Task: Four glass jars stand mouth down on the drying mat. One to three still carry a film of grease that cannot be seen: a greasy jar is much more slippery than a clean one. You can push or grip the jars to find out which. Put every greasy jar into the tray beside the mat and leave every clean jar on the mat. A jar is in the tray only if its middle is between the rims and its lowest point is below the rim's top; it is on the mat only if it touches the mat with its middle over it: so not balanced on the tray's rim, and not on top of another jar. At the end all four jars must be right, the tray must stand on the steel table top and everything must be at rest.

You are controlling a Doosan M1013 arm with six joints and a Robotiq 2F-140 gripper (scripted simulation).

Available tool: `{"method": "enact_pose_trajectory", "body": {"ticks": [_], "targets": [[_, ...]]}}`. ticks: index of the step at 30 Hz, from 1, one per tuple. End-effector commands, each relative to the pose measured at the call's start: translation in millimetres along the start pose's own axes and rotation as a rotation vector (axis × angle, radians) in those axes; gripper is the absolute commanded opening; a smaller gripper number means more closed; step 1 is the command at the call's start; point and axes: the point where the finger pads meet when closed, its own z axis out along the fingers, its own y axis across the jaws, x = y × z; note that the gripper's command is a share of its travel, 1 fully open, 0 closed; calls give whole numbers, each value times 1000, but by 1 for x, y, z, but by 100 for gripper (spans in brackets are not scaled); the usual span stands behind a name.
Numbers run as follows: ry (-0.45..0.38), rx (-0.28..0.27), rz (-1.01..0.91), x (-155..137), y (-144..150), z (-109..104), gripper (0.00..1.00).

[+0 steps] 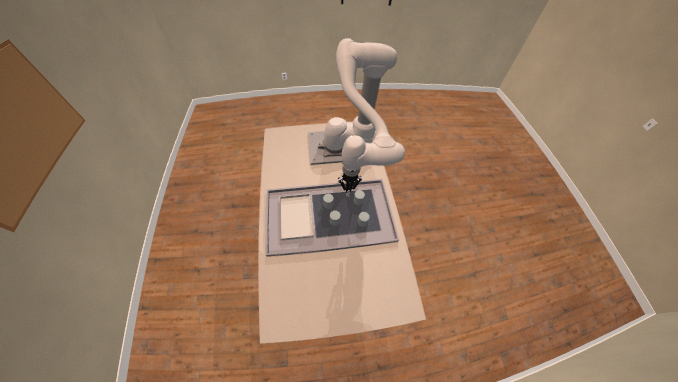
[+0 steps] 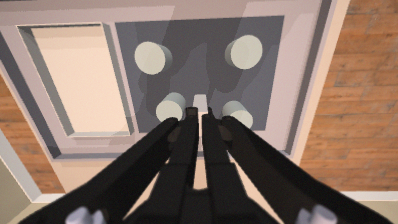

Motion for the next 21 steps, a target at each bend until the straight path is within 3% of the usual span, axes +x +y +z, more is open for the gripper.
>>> {"method": "enact_pose_trajectory", "body": {"ticks": [1,7,15,18,21], "targets": [[-9,-2,-2,-6,-2,-3,0],[-9,-2,-2,-6,-2,-3,0],[-9,-2,-2,-6,-2,60,0],[-9,-2,-2,-6,-2,60,0],[-9,-2,-2,-4,-25,60,0]]}}
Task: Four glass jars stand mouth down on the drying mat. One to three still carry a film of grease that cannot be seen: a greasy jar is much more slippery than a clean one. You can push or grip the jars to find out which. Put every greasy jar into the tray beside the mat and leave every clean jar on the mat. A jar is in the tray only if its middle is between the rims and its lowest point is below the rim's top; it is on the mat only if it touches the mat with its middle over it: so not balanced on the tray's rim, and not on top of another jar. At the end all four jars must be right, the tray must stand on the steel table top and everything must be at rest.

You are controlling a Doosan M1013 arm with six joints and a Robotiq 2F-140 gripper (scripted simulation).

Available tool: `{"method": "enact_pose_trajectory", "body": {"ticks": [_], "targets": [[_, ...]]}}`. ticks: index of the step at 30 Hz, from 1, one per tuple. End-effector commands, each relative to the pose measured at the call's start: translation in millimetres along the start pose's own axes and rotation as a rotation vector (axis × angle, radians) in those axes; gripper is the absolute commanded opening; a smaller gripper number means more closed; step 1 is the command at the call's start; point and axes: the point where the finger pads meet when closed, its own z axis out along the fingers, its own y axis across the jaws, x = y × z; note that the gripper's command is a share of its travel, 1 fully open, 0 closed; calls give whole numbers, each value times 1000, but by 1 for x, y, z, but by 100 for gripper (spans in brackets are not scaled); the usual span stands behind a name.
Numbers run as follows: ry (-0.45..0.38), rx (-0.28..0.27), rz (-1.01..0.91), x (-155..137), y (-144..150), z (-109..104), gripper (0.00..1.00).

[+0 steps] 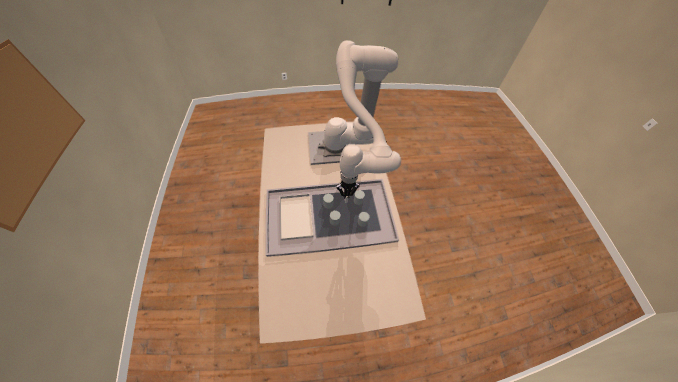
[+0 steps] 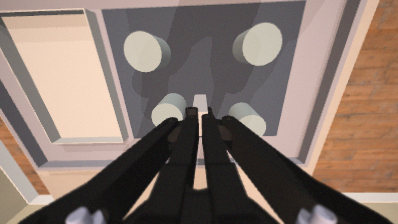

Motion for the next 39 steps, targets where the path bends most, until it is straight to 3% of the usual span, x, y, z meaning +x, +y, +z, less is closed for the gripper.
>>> {"method": "enact_pose_trajectory", "body": {"ticks": [1,9,19,29,39], "targets": [[5,-2,-2,4,-17,7,0],[5,-2,-2,9,-71,7,0],[5,-2,-2,9,-71,36,0],[5,-2,-2,9,-71,84,0],[5,-2,-2,12,-71,87,0]]}}
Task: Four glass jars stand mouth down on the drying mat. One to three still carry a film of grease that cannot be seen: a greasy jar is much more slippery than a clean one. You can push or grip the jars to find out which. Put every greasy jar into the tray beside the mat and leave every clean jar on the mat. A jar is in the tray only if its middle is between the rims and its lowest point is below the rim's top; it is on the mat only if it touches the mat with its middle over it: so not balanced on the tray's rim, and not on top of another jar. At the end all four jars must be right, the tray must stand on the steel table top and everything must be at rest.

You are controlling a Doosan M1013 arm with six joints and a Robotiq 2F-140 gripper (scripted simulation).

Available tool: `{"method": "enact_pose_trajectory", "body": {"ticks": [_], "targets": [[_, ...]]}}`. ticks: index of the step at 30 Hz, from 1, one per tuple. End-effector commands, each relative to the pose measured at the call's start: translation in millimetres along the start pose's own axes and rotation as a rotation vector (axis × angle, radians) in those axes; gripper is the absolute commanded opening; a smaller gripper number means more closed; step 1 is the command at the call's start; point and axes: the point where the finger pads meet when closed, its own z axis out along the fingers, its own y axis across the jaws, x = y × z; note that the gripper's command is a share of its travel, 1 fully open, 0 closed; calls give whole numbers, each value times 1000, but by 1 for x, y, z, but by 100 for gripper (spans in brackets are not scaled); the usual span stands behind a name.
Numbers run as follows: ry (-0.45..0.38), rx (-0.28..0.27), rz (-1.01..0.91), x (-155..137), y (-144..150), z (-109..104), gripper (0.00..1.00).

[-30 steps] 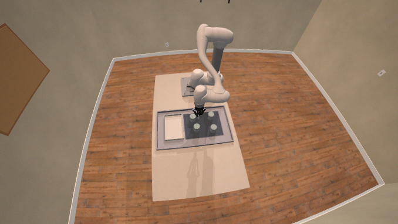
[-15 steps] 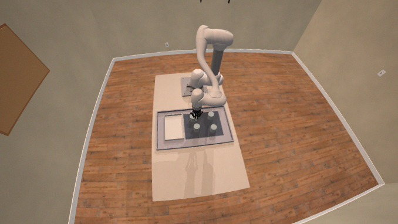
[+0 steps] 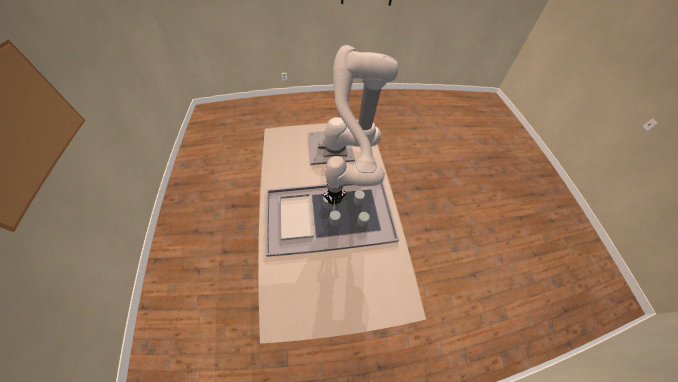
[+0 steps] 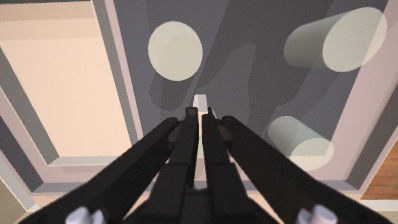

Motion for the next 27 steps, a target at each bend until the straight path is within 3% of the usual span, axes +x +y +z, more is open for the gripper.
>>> {"method": "enact_pose_trajectory", "body": {"ticks": [1,27], "targets": [[7,-3,-2,8,-2,8,0],[7,-3,-2,5,-2,8,0]]}}
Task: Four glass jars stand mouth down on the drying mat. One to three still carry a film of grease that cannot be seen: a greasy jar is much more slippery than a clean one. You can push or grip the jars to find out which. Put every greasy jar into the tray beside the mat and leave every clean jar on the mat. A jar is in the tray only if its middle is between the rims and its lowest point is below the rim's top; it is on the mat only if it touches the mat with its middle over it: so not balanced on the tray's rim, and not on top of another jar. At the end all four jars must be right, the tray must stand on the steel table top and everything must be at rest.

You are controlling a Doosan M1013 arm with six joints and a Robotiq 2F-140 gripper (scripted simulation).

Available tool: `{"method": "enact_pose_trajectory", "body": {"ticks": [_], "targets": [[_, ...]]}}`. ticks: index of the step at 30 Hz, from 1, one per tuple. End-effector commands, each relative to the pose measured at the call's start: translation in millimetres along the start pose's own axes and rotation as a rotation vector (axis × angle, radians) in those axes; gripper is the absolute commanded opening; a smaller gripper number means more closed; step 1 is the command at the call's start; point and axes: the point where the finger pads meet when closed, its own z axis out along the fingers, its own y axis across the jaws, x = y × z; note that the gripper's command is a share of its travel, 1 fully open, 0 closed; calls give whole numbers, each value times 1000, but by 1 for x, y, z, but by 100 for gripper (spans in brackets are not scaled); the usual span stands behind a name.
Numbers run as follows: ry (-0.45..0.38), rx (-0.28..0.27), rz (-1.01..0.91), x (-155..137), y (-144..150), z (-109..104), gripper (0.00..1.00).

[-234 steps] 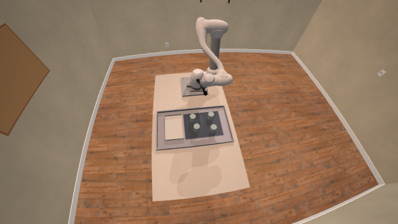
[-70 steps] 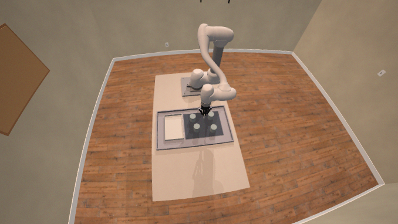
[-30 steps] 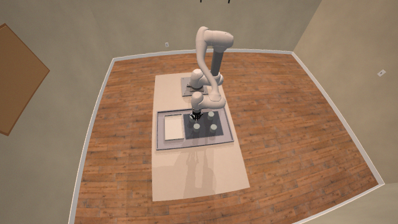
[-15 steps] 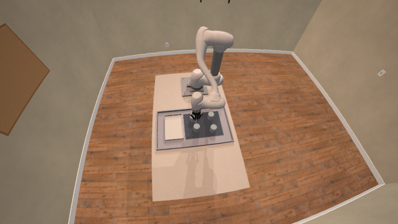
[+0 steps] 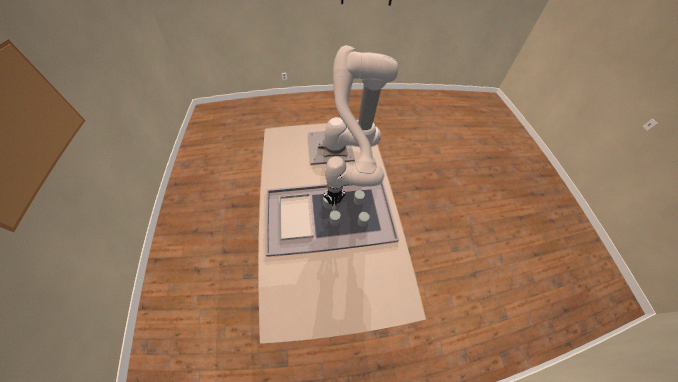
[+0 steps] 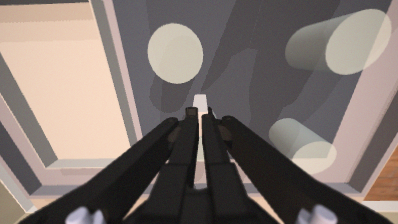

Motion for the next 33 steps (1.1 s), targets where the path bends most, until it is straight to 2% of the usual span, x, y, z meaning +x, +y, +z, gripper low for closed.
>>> {"method": "enact_pose_trajectory", "body": {"ticks": [1,33], "targets": [[4,-3,-2,2,-1,4,0],[4,-3,-2,-1,-1,4,0]]}}
